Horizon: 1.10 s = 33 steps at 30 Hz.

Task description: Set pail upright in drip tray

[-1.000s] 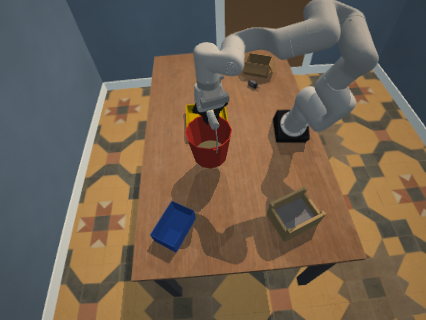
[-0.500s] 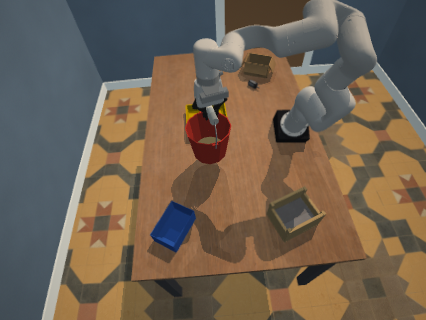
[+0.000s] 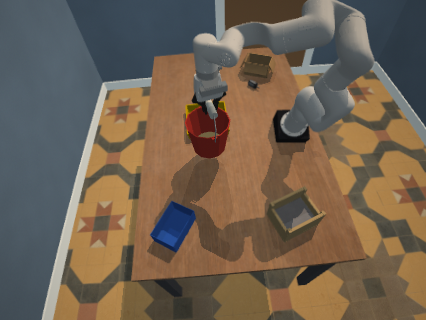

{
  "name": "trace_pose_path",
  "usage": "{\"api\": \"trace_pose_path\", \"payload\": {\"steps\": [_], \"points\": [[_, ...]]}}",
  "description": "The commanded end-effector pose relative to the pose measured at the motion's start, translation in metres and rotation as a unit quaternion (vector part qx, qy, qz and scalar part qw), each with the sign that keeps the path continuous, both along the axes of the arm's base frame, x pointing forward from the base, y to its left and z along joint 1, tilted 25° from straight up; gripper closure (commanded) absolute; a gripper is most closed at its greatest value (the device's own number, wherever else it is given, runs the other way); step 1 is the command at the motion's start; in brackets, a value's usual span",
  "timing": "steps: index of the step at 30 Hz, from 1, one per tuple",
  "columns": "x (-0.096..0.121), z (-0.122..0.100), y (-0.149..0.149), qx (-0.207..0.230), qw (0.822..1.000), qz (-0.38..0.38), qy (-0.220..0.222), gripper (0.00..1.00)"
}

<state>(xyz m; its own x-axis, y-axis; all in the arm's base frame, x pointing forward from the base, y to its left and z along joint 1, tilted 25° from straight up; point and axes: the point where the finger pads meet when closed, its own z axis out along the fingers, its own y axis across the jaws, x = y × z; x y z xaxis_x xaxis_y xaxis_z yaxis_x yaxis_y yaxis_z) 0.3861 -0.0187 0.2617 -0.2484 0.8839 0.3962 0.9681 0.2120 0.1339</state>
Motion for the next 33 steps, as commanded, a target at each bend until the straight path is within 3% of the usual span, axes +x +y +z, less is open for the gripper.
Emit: {"api": "trace_pose_path", "payload": {"steps": [1,33], "points": [[0.002,-0.003,-0.011,0.0,1.0,-0.001,-0.002,1.0],[0.004,-0.038,-0.087,0.0,1.0,-0.001,-0.002,1.0]]}}
